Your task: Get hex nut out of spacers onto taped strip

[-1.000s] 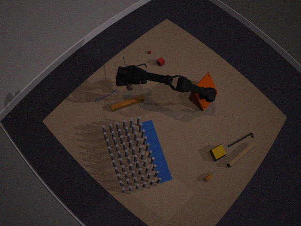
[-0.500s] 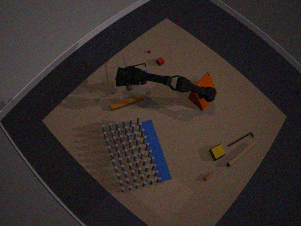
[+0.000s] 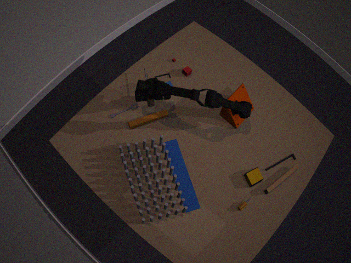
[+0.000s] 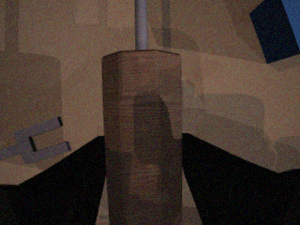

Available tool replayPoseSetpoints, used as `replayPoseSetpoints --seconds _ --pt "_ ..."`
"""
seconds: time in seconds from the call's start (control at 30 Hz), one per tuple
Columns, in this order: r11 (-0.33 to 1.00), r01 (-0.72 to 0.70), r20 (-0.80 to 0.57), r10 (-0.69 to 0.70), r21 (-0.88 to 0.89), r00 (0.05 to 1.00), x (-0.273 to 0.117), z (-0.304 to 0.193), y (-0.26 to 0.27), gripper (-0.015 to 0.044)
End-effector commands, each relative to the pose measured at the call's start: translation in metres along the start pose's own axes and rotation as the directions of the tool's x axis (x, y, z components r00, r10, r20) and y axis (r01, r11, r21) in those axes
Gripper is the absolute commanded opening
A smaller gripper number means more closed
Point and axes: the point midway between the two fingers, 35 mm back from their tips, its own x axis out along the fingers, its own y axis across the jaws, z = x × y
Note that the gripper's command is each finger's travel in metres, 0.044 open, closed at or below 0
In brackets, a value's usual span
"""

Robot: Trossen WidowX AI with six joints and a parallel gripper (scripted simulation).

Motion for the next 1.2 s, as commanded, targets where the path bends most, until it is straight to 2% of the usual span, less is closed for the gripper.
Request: replayPoseSetpoints --seconds 0.0,1.17 --pt "1.000 0.001 -0.003 -0.001 0.005 1.000 0.003 -0.001 -0.001 0.0000" --pt "1.000 0.005 -0.004 -0.005 0.018 1.000 0.030 -0.010 -0.010 0.0000"
